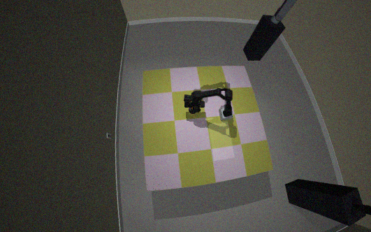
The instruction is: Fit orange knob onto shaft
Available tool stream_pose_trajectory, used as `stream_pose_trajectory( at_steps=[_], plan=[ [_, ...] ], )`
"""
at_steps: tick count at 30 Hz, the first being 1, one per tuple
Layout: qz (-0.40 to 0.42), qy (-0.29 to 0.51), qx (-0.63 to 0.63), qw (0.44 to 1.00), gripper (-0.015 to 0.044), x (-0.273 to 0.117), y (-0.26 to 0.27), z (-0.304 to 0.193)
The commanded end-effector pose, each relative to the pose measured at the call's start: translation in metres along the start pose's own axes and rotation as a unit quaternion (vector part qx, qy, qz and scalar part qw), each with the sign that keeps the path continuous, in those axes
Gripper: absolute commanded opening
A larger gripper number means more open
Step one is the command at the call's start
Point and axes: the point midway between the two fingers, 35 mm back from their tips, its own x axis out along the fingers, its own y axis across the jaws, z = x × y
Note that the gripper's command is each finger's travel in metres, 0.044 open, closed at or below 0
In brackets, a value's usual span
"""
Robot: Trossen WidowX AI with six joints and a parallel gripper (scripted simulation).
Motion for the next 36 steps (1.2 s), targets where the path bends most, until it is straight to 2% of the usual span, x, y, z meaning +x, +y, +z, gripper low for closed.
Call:
stream_pose_trajectory(
  at_steps=[1, 7, 36],
  plan=[
    [-0.001, 0.002, -0.013, 1.000, 0.0000, -0.0025, -0.0010, -0.0005],
    [-0.001, 0.002, -0.105, 0.994, 0.0000, -0.0001, -0.0032, -0.0011],
    [-0.001, 0.002, -0.105, 0.994, 0.0000, 0.0005, -0.0013, -0.0006]
  ],
)
